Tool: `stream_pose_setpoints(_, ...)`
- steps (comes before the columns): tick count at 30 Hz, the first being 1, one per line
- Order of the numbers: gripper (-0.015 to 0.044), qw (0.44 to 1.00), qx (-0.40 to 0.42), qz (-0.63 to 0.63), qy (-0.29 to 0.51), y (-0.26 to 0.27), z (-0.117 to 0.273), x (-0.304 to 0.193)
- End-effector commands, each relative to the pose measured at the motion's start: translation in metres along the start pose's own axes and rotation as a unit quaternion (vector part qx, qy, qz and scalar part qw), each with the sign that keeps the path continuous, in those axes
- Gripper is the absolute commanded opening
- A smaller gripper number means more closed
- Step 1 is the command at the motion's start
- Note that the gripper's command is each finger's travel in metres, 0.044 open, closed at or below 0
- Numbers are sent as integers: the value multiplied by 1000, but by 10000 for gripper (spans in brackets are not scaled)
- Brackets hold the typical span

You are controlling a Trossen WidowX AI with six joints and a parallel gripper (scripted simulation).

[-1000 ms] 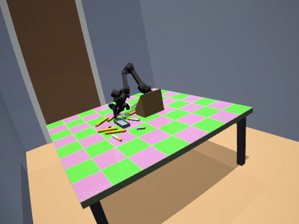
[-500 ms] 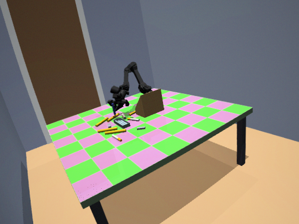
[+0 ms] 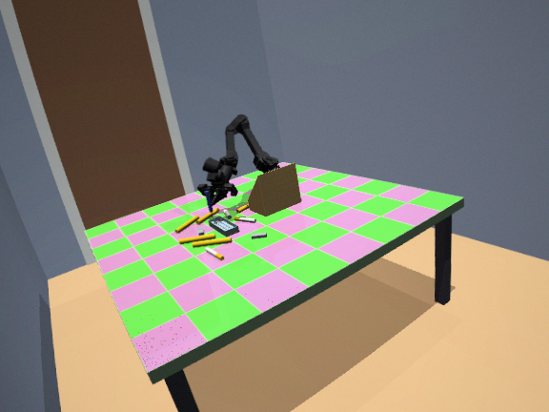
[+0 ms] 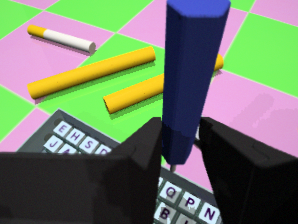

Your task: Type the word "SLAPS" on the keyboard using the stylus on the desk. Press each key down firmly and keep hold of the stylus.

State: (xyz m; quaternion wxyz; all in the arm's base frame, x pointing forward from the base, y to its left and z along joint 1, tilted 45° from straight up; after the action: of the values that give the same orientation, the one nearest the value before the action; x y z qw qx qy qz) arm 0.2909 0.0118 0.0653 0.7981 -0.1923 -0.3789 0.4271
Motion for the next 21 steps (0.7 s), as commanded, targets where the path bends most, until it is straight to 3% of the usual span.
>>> stream_pose_setpoints(1,0,1000,3,-1,3,15,-9,5)
stream_pose_setpoints(21,0,1000,0,-4,1,76,-33,23)
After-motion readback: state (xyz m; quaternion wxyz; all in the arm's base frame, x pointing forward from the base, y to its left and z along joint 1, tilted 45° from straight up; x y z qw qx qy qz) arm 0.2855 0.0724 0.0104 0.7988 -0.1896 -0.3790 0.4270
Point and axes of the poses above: the point midway between the two fingers, 35 mm back from their tips, its own z axis back along the fingers, its own y axis across the jaws, x = y × z, the point moved 5 cm from there along z, back along the fingers, and after that the axes turned 1 degree about z, right-handed, at the moved point
